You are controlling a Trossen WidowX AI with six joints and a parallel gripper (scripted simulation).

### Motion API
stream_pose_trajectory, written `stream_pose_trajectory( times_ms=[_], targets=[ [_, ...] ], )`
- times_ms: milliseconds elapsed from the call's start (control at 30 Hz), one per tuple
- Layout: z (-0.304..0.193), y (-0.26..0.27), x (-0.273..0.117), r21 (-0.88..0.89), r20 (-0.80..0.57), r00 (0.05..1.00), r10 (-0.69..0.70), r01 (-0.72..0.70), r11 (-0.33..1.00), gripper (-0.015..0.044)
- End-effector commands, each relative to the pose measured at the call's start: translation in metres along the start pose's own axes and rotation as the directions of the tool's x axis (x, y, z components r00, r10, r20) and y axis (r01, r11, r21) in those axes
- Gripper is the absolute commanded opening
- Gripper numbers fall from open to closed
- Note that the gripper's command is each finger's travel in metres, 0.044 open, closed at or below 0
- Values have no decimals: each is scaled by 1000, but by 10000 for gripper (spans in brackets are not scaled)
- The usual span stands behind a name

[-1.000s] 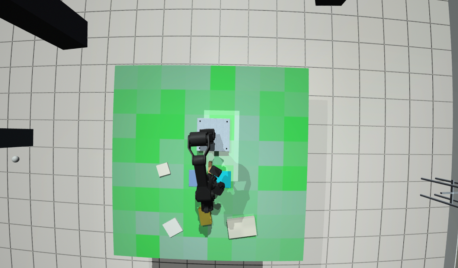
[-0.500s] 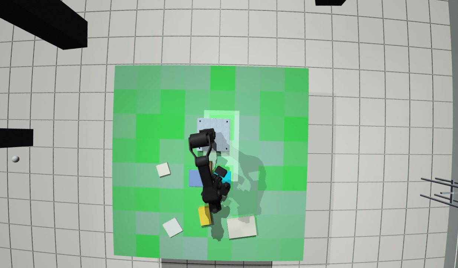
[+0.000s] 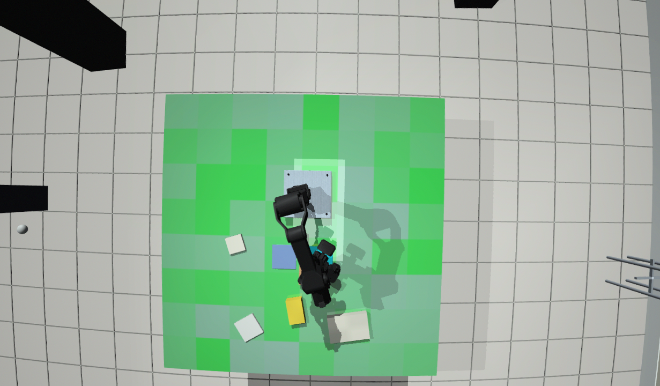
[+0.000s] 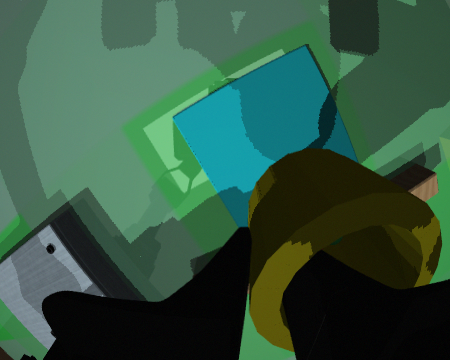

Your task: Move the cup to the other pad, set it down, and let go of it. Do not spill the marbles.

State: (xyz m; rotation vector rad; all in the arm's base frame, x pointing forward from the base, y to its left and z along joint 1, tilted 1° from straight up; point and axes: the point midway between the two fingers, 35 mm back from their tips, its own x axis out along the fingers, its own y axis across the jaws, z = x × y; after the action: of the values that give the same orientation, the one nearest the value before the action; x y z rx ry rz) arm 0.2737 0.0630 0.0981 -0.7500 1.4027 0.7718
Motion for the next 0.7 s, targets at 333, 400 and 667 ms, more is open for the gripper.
stream_pose_trajectory(
  times_ms=[333,400,667],
  targets=[
    [20,10,-1,3,7,1000,1,-1,1000,0],
    [20,10,1,3,7,1000,1,-1,1000,0],
    [21,10,12,3,7,1000,1,-1,1000,0]
  ],
)
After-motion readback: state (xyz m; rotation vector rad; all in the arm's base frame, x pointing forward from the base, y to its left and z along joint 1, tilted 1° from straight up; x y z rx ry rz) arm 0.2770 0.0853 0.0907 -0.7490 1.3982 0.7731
